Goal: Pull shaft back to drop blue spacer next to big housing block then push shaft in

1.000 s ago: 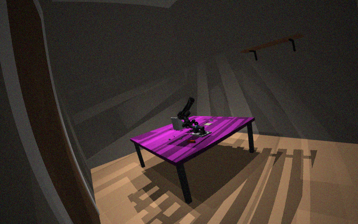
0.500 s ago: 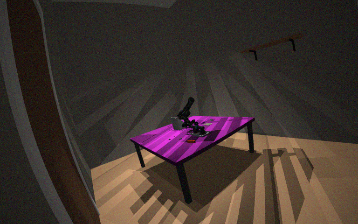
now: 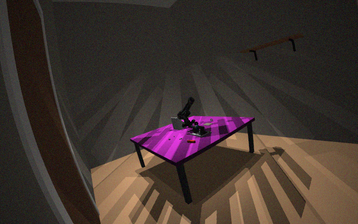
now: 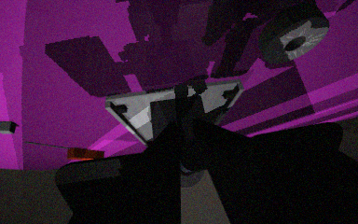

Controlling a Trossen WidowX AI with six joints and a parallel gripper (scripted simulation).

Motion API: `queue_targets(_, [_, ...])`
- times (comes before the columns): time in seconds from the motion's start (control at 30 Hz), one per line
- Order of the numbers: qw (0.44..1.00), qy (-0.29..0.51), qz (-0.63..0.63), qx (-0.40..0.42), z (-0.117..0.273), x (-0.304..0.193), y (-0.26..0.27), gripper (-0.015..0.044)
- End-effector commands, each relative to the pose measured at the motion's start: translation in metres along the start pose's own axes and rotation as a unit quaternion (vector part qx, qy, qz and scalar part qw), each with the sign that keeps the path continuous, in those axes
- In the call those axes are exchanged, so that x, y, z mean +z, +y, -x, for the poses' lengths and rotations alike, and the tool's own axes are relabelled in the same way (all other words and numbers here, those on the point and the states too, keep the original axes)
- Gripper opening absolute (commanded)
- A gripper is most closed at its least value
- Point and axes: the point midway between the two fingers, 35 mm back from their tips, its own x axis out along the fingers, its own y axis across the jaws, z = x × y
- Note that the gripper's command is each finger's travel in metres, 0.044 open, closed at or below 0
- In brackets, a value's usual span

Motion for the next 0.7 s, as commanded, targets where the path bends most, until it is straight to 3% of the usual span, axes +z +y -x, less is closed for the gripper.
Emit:
queue_targets(0.0, [1.0,-0.001,0.001,0.0,0.0013,0.0021,0.0001,0.0])
queue_targets(0.67, [1.0,0.0,0.0,0.0,0.0014,0.0016,0.0001,0.0])
